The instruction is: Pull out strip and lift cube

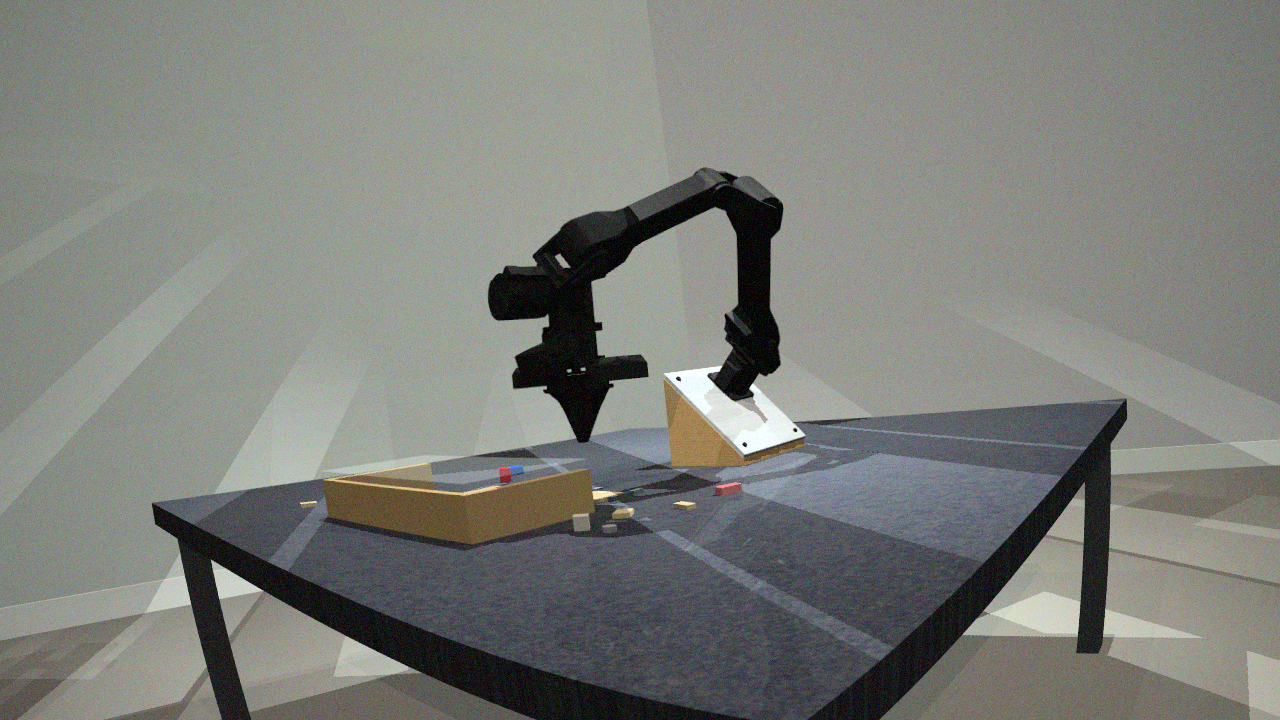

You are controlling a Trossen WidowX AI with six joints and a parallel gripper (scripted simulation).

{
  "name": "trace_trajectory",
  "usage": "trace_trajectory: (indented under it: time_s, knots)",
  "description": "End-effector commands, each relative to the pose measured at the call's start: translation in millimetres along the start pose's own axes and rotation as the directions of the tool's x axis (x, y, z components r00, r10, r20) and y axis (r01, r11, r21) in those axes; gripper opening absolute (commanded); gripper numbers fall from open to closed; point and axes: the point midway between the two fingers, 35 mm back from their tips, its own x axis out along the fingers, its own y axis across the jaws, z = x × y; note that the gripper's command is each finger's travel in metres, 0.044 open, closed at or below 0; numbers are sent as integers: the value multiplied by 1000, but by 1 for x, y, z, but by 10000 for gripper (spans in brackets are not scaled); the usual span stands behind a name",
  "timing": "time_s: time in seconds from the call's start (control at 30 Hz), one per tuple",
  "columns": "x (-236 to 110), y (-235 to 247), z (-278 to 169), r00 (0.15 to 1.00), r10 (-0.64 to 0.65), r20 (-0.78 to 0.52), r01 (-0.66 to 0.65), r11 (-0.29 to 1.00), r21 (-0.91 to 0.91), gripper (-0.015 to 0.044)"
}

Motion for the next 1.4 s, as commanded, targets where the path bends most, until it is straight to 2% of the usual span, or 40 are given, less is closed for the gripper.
trace_trajectory:
  time_s: [0.0,1.37]
  knots:
    - [0,1,2,1000,-5,-17,4,1000,-8,0]
    - [65,2,-4,1000,-2,-17,1,1000,-8,0]
